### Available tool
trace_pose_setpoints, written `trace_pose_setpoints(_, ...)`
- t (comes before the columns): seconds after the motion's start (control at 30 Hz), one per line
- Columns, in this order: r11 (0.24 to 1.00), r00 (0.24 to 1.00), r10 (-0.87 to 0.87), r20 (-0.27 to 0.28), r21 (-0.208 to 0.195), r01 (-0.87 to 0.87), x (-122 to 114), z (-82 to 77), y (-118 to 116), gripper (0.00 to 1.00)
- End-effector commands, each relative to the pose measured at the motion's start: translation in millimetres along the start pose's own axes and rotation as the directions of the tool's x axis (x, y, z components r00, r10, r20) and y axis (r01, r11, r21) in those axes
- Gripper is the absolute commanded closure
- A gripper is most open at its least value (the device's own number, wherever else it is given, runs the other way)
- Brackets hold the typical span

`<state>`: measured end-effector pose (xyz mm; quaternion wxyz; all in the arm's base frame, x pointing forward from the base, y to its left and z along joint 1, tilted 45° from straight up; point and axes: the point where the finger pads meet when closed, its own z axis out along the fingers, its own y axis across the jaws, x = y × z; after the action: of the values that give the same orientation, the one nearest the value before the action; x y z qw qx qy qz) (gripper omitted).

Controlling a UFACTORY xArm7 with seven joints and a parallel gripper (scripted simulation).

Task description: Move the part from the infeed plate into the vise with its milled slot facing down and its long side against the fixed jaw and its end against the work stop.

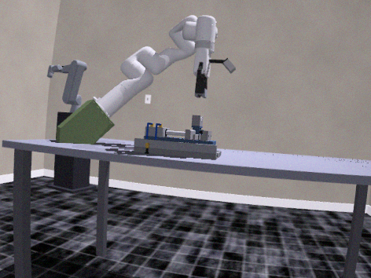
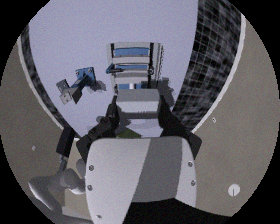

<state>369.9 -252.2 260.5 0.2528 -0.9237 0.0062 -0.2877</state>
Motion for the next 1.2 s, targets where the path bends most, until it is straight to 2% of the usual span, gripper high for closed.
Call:
trace_pose_setpoints(0.0,1.000,1.000,0.002,-0.003,-0.003,-0.002,0.5,-1.9,1.2,1.00)
trace_pose_setpoints(1.17,1.000,1.000,0.003,-0.003,-0.003,-0.003,0.6,1.9,1.3,1.00)
